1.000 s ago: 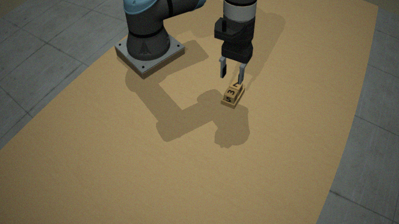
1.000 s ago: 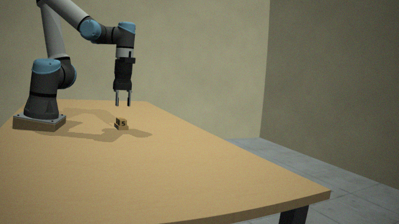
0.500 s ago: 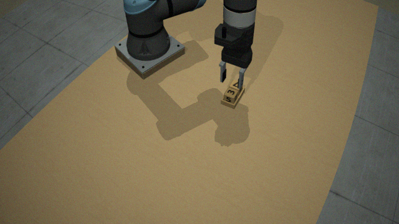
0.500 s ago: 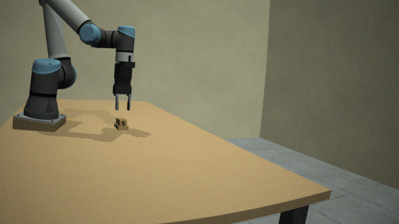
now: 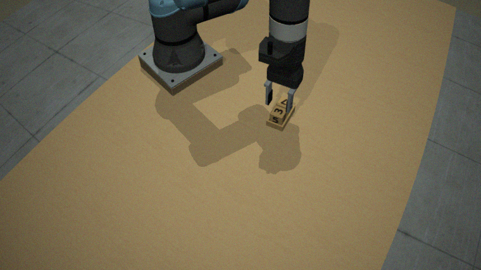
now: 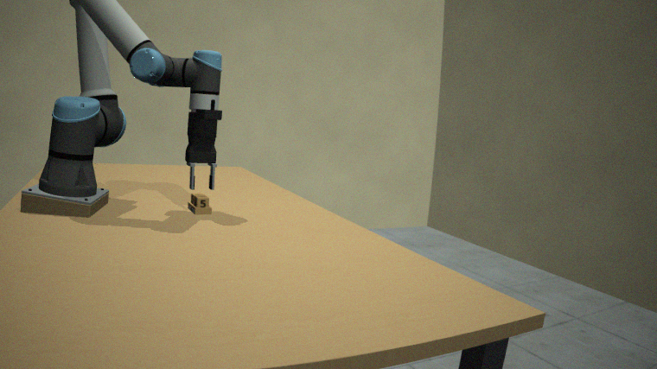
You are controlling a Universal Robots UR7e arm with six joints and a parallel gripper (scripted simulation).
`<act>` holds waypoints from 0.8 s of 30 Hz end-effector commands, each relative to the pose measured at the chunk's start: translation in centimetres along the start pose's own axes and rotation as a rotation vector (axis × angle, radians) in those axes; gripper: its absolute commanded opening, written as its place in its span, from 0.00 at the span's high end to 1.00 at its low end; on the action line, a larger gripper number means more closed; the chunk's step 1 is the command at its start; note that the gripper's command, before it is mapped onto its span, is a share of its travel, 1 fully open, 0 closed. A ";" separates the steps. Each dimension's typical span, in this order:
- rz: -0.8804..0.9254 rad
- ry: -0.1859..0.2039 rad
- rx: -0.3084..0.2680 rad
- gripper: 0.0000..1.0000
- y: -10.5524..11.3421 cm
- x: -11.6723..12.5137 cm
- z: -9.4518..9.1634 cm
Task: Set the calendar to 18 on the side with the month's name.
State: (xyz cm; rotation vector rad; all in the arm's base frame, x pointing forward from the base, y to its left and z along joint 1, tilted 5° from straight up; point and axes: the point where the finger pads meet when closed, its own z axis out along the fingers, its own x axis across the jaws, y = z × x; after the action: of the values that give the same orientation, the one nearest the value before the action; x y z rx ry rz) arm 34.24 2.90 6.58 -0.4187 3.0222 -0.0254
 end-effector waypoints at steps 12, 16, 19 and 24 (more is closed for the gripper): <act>0.000 -0.001 0.001 0.10 0.0 0.0 1.0; 0.000 -0.001 0.001 0.10 0.0 0.0 1.1; 0.000 -0.001 0.001 0.10 0.0 0.0 1.1; 0.000 -0.001 0.001 0.10 0.0 0.0 1.1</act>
State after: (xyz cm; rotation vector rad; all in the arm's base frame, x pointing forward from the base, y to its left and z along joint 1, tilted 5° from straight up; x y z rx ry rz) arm 34.35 2.89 5.48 -0.4187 3.0222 -0.0254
